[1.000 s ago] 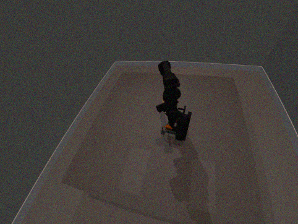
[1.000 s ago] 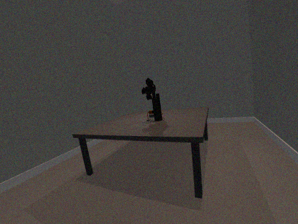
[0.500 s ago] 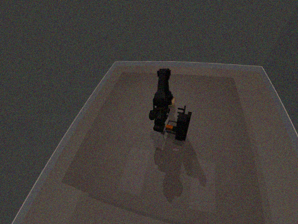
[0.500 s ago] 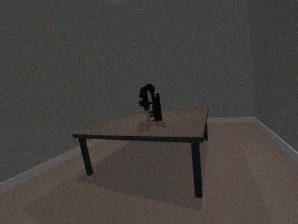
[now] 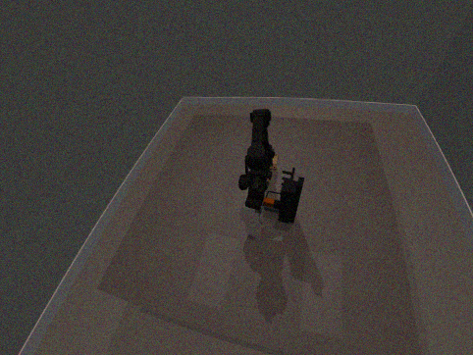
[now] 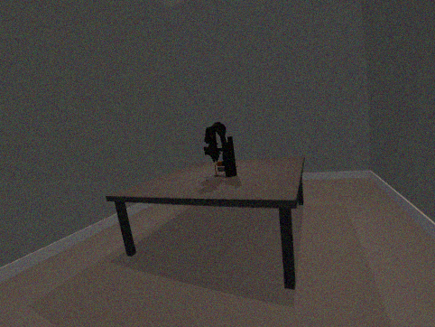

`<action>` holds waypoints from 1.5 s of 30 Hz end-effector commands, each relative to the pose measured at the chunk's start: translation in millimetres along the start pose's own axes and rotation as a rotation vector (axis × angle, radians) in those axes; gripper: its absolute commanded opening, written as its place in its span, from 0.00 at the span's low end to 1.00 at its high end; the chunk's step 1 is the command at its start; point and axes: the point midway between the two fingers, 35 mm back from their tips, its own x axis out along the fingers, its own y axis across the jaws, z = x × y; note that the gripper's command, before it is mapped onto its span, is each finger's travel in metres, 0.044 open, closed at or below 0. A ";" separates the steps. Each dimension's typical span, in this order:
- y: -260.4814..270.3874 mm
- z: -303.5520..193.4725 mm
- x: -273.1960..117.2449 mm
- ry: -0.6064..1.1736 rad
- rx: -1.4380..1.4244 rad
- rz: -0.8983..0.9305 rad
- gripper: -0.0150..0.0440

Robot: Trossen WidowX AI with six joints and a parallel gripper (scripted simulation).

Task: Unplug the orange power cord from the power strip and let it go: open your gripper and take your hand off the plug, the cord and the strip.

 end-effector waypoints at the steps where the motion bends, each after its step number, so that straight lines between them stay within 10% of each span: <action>1: 0.2 -6.9 -0.7 0.005 0.003 0.000 0.53; 30: -1.2 -30.5 11.1 0.007 0.003 0.000 0.53; 34: -1.3 -30.3 8.8 0.006 -0.001 -0.001 0.35; 45: -1.1 -28.7 8.8 0.006 -0.001 -0.001 0.25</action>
